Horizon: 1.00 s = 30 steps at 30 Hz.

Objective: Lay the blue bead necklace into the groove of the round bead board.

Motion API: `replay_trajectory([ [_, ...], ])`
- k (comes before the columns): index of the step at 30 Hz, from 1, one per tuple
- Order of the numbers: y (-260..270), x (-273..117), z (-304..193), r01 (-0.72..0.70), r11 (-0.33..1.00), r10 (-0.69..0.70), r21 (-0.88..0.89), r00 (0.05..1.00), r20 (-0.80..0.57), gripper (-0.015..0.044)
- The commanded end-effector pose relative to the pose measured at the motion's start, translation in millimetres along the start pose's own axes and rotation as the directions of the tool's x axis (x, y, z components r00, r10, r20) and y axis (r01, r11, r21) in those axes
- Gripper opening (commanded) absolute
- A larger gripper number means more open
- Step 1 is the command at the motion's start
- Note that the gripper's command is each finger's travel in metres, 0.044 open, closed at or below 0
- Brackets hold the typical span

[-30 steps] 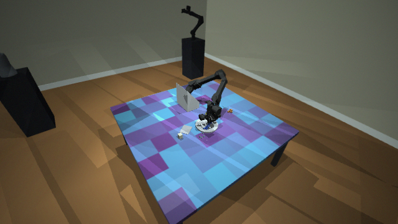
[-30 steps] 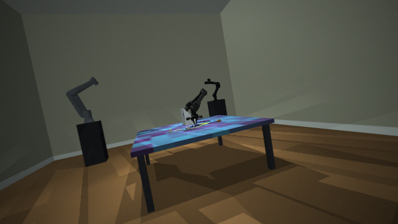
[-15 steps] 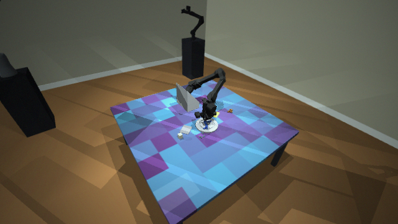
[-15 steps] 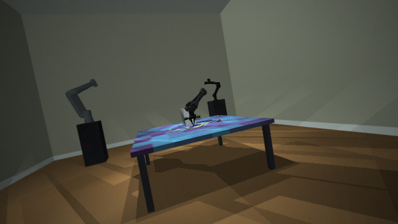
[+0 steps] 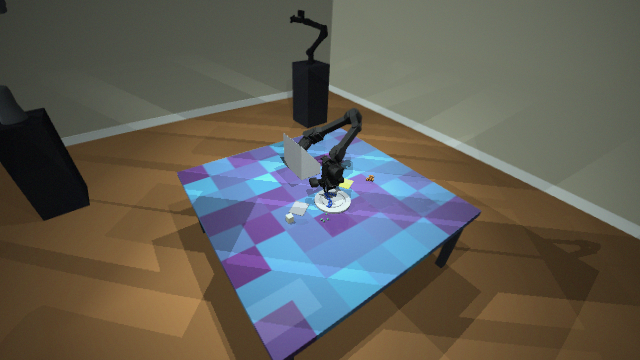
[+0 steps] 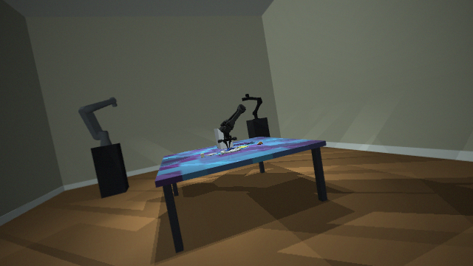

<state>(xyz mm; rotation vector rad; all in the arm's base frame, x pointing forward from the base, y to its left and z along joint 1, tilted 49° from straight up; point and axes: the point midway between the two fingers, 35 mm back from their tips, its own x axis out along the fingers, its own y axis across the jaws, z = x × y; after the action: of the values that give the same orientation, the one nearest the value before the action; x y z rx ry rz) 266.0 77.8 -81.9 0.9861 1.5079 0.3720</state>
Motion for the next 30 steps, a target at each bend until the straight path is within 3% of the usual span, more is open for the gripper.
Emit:
replay_trajectory([
  [1,-0.4,5.6,-2.4,-0.002,1.0,0.002,0.001,1.0,-0.005,0.0],
  [2,-0.3,6.8,-2.5,-0.002,1.0,0.002,0.001,1.0,-0.005,0.0],
  [19,-0.6,-0.1,-0.7,-0.001,1.0,0.001,0.004,1.0,0.0,0.044],
  [30,-0.6,-0.9,-0.7,-0.002,1.0,0.002,0.001,1.0,-0.004,0.044],
])
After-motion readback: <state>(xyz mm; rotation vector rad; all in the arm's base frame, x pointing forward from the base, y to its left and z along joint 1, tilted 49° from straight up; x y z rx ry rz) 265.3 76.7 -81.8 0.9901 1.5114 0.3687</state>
